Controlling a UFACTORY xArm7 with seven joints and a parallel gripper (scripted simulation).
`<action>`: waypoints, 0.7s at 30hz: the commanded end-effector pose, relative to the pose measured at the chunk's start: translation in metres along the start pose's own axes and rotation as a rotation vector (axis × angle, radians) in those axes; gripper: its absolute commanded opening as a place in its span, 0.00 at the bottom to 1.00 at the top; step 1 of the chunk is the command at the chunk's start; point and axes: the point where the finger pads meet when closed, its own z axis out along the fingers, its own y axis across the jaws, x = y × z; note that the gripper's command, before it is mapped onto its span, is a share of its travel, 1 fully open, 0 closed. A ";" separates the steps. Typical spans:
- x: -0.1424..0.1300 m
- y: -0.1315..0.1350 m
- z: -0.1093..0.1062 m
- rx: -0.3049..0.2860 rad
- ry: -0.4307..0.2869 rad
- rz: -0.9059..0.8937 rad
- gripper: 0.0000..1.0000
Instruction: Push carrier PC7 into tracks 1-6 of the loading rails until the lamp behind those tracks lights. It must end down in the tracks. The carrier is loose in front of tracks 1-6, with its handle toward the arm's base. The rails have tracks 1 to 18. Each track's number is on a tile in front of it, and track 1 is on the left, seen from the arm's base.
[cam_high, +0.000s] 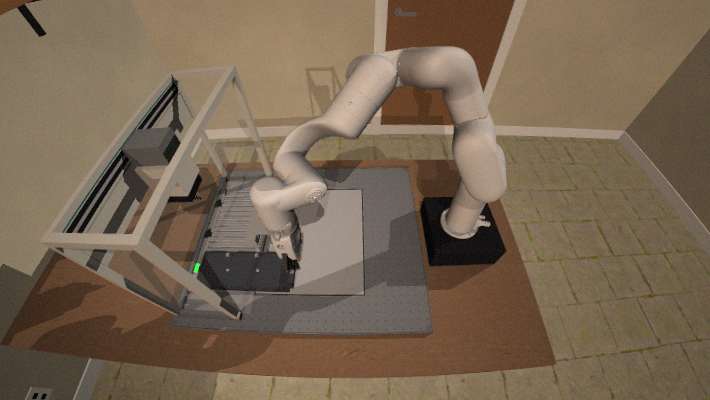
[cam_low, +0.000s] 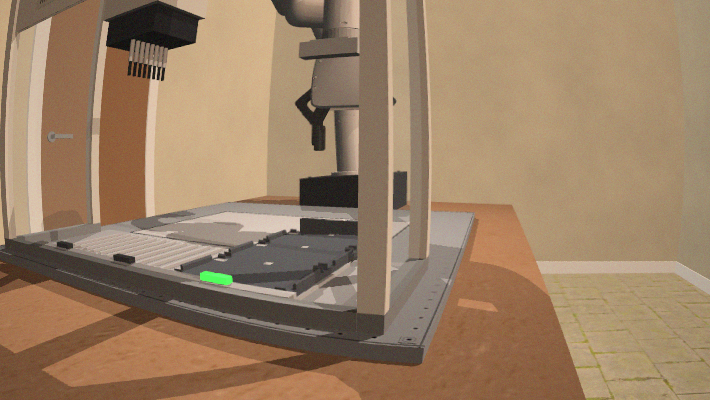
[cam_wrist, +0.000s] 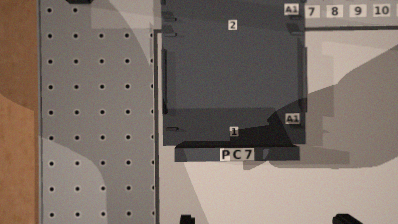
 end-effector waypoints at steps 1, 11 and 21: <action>0.001 -0.001 -0.010 0.001 0.004 0.000 0.82; 0.001 -0.001 -0.025 0.001 0.004 0.000 0.82; 0.001 -0.001 -0.037 0.001 0.004 0.000 0.82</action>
